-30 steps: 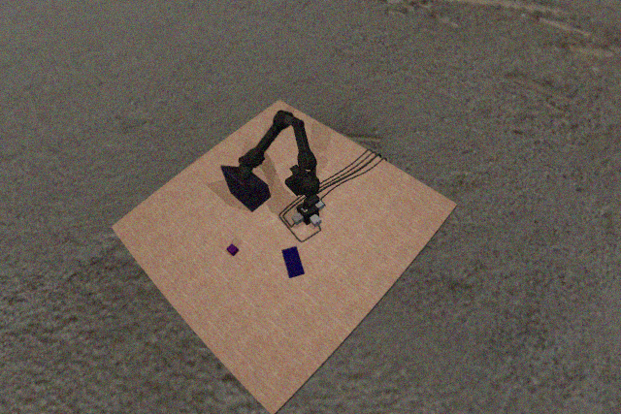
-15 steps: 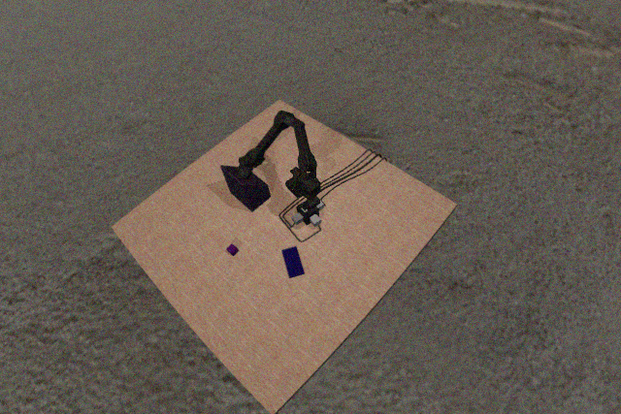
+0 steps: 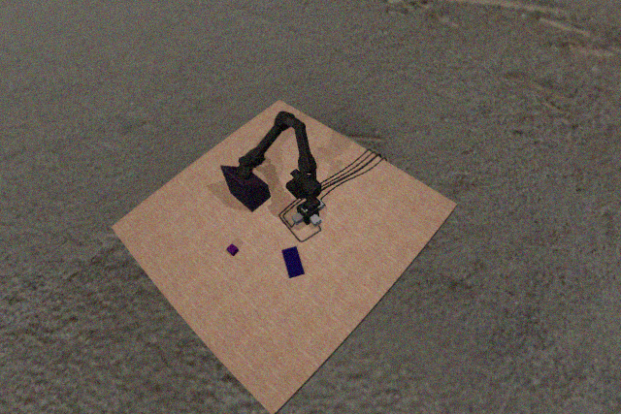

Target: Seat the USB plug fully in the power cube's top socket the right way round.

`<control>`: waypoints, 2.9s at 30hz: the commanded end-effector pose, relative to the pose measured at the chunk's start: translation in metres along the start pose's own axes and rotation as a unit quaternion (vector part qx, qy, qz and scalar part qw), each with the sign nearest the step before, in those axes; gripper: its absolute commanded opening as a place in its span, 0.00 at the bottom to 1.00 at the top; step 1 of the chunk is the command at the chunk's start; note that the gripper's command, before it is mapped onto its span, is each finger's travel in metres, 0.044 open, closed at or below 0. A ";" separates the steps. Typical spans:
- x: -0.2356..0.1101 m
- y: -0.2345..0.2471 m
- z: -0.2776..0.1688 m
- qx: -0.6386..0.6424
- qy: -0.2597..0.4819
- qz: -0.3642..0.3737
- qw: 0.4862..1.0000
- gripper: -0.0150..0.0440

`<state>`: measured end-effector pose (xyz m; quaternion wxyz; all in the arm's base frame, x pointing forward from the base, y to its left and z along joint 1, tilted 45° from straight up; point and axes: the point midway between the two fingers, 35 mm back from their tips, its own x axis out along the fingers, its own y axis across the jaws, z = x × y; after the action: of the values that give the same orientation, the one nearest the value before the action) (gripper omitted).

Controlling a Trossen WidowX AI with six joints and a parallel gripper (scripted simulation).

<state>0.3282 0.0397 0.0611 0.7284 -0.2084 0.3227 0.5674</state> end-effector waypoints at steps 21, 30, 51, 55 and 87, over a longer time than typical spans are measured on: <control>0.001 0.001 0.000 0.001 0.000 0.001 1.000 0.25; 0.001 0.001 0.000 0.001 0.000 0.001 1.000 0.25; -0.007 0.001 0.000 0.001 0.000 0.001 1.000 0.25; -0.010 0.001 -0.001 0.001 0.000 0.001 1.000 0.25; -0.027 0.000 -0.001 0.017 0.000 0.001 1.000 0.25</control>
<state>0.3241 0.0207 0.0796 0.7293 -0.2044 0.3247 0.5665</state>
